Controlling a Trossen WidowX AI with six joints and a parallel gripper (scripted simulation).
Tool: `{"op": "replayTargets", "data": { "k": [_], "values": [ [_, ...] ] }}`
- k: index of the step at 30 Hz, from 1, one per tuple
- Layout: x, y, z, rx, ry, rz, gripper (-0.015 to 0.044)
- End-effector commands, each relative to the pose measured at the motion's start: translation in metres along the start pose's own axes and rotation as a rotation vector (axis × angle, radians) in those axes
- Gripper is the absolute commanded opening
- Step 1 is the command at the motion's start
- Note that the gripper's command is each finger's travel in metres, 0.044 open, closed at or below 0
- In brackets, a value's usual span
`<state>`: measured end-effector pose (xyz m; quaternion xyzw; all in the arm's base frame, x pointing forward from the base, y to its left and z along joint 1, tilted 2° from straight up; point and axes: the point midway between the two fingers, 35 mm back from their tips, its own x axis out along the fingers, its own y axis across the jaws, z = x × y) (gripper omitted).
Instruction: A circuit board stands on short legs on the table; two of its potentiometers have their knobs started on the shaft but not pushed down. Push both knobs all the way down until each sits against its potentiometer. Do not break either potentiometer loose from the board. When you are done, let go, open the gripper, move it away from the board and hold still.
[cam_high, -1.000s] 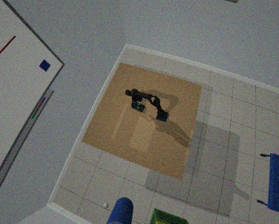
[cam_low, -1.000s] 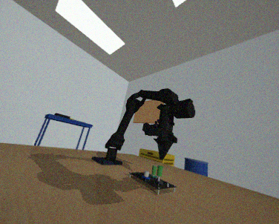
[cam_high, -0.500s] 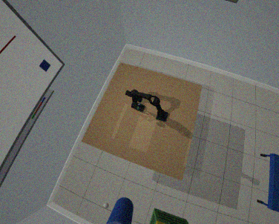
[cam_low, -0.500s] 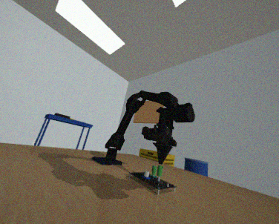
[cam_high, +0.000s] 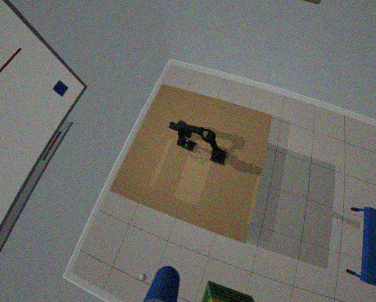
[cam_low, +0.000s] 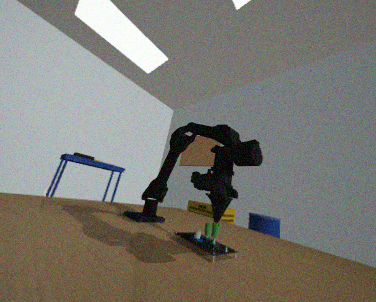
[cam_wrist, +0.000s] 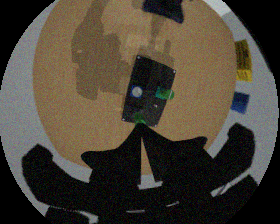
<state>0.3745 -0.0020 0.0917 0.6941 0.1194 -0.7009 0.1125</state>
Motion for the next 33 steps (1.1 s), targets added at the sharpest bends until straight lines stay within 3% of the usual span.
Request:
{"op": "replayTargets", "data": {
  "k": [1,33],
  "values": [
    [0.0017,-0.0002,-0.0003,0.006,0.001,-0.001,0.0],
    [0.007,-0.0002,-0.0003,0.006,0.001,-0.001,0.0]
  ]
}}
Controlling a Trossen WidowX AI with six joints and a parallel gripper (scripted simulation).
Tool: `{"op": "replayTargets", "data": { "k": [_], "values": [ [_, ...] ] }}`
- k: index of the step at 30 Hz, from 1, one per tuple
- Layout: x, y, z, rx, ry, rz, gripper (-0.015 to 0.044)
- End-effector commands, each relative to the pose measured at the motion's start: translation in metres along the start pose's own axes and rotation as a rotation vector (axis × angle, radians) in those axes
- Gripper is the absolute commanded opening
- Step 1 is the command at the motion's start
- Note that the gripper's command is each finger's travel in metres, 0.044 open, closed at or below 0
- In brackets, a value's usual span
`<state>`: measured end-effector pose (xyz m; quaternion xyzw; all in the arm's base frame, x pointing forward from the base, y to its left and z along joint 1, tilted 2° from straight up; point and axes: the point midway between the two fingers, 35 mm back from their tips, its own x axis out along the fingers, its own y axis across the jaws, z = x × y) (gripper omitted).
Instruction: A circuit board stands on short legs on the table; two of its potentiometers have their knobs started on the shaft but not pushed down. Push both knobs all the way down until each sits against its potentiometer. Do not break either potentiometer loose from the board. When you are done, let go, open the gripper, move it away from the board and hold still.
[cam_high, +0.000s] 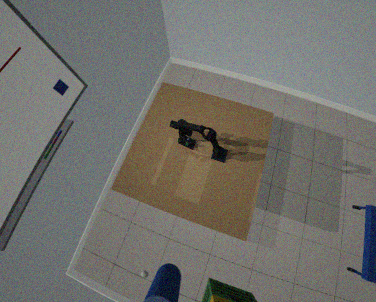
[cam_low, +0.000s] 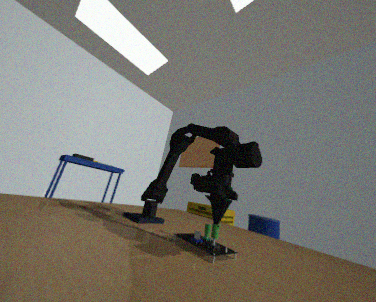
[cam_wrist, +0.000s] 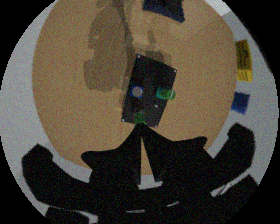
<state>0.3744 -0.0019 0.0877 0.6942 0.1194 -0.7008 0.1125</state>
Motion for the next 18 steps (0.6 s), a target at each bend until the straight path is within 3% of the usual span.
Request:
{"op": "replayTargets", "data": {
  "k": [1,18],
  "values": [
    [0.003,-0.0002,-0.0004,0.006,0.001,-0.001,0.0],
    [0.0073,-0.0002,-0.0004,0.006,0.001,-0.001,0.0]
  ]
}}
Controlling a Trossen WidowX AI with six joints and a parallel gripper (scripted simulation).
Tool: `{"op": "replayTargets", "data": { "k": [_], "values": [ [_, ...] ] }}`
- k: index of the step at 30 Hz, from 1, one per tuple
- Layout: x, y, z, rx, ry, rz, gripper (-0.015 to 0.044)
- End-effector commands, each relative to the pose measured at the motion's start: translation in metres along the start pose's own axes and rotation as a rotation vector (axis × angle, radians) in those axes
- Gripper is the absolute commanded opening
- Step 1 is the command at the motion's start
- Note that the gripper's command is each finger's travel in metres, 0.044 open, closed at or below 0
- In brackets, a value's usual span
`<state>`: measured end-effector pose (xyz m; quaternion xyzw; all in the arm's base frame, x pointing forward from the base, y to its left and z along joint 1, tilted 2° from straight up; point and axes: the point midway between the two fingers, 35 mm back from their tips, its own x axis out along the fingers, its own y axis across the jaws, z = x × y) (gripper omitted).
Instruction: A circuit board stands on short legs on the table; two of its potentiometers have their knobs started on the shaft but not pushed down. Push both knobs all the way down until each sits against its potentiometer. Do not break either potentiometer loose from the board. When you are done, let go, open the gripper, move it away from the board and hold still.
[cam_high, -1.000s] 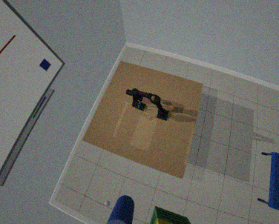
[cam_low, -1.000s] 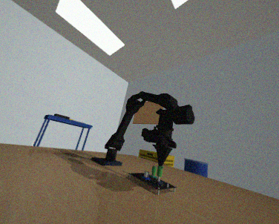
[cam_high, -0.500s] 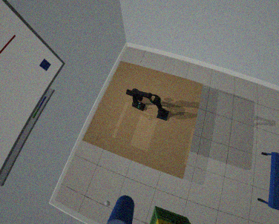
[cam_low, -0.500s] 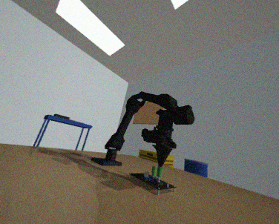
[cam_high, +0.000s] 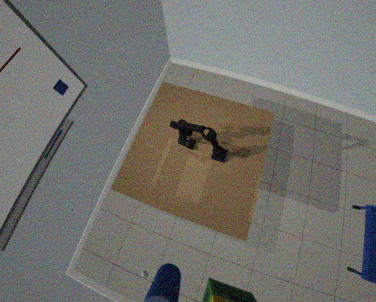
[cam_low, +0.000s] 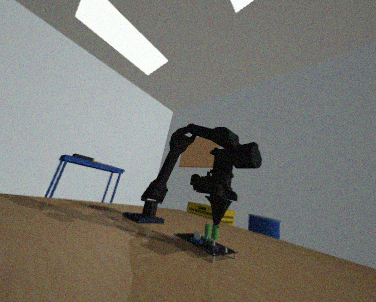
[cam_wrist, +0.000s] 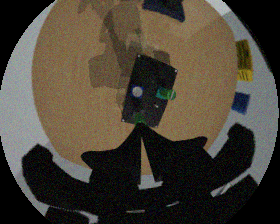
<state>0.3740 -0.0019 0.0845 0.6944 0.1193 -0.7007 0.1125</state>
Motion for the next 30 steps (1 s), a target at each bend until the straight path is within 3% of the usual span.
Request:
{"op": "replayTargets", "data": {
  "k": [1,30],
  "values": [
    [0.0041,-0.0001,-0.0007,0.006,0.001,-0.001,0.0],
    [0.011,-0.0001,-0.0008,0.006,0.001,-0.001,0.0]
  ]
}}
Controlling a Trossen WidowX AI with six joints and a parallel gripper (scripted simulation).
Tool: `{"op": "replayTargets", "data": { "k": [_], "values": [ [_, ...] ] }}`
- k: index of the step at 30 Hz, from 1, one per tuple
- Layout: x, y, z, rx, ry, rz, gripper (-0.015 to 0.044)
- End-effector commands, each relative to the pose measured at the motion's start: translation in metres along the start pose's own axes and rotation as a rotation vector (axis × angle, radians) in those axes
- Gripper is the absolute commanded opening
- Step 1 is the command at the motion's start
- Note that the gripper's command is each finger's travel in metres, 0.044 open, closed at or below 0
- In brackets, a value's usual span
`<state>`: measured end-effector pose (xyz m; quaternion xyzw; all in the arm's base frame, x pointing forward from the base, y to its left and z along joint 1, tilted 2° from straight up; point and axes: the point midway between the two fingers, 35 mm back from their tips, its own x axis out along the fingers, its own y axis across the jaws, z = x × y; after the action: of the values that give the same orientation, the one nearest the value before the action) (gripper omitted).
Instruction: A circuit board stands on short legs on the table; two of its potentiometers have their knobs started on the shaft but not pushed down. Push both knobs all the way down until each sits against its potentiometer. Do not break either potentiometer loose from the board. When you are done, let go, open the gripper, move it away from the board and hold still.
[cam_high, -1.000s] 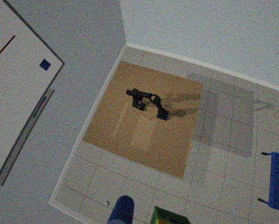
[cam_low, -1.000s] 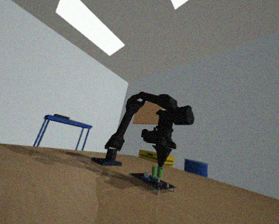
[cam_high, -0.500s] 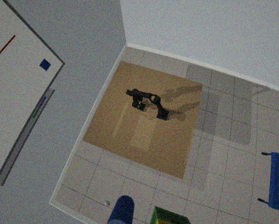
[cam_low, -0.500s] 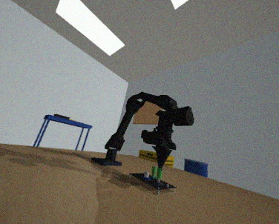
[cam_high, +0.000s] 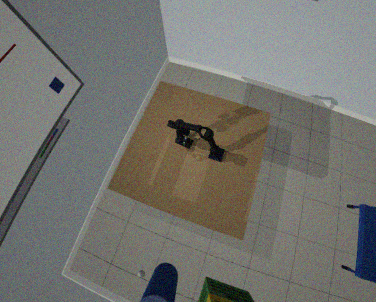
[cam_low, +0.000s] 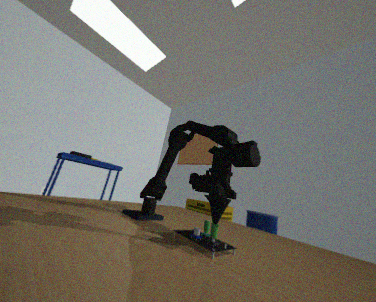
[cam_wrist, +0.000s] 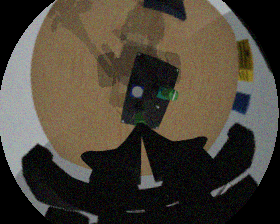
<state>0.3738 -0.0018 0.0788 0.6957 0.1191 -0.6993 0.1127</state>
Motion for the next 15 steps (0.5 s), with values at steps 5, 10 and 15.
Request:
{"op": "replayTargets", "data": {
  "k": [5,10,15],
  "values": [
    [0.0056,-0.0001,-0.0009,0.006,-0.003,-0.003,0.0],
    [0.0074,-0.0001,-0.0009,0.006,-0.003,-0.003,0.0],
    [0.0074,-0.0001,-0.0009,0.006,-0.003,-0.003,0.0]
  ]
}}
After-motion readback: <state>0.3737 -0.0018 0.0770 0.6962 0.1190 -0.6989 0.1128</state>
